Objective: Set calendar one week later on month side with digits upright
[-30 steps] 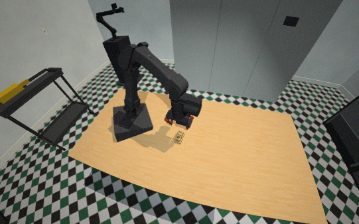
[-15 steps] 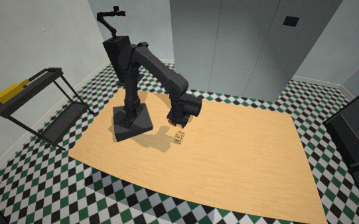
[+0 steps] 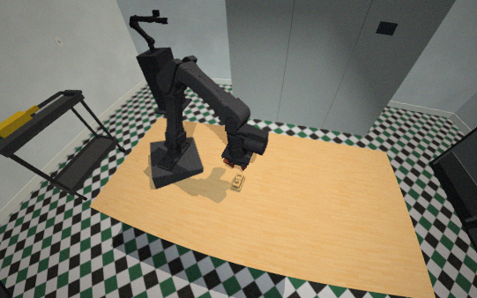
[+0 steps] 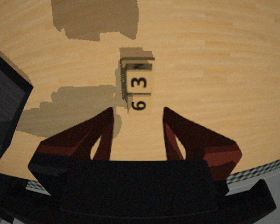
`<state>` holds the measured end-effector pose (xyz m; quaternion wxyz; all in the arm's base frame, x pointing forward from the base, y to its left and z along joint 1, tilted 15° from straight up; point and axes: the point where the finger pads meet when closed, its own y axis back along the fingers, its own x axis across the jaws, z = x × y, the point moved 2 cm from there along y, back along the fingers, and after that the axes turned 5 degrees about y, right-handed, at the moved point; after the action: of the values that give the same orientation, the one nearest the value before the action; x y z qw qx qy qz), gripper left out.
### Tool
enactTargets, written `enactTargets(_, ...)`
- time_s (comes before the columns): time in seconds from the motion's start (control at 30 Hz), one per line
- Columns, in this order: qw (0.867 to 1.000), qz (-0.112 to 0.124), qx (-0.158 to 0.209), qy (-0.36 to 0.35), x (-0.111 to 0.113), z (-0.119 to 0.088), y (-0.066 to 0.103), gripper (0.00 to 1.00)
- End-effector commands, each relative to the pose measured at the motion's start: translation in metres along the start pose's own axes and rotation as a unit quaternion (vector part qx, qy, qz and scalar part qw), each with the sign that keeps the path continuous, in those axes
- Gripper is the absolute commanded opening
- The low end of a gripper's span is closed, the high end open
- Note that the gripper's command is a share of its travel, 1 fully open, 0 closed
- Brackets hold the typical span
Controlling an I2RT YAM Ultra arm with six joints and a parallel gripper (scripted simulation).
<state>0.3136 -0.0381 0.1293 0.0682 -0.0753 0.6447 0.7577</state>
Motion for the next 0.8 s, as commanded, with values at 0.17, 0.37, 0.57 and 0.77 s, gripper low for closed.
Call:
enactTargets(0.17,1.0,-0.005,0.001,0.001,-0.001,0.0,0.002,0.45)
enactTargets(0.37,1.0,-0.005,0.0,0.001,-0.001,0.0,0.001,0.45)
enactTargets(0.57,1.0,-0.004,0.0,0.0,-0.002,0.0,-0.002,0.45)
enactTargets(0.77,1.0,-0.004,0.0,-0.001,-0.002,0.0,-0.008,0.45)
